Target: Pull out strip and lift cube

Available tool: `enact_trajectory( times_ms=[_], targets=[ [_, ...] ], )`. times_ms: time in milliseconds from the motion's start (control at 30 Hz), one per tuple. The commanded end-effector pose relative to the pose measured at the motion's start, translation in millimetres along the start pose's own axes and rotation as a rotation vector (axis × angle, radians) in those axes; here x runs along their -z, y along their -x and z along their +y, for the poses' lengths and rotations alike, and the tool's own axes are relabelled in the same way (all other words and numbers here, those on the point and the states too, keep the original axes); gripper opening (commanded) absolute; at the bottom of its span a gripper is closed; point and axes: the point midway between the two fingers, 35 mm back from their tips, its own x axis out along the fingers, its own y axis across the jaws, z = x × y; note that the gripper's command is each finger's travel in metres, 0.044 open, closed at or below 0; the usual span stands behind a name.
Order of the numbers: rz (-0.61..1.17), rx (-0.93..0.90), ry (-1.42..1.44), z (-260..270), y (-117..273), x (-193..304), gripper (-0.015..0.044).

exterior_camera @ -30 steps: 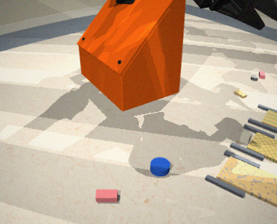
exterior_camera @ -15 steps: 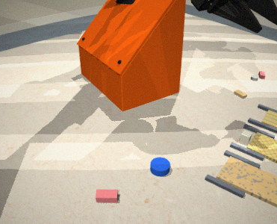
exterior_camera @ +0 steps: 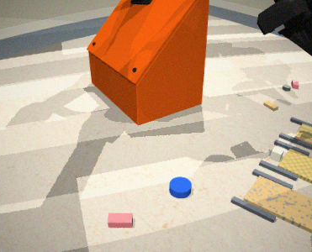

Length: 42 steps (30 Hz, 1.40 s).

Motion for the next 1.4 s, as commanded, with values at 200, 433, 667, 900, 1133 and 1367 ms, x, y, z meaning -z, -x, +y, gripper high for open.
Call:
enact_trajectory(
  times_ms=[200, 433, 667, 900, 1133, 1367],
  targets=[
    [0.461, -0.038, 0.052, 36.5, -60.8, 17.4, 0.0],
    [0.699, -0.013, 0.1, 31.5, -76.0, 25.4, 0.0],
    [0.72, -0.01, 0.105, 30.9, -73.7, 29.6, 0.0],
    [0.72, -0.01, 0.105, 30.9, -73.9, 29.7, 0.0],
    [0.72, -0.011, 0.105, 30.8, -82.3, 35.7, 0.0],
    [0.72, -0.011, 0.105, 30.7, -91.7, 42.7, 0.0]
  ],
)
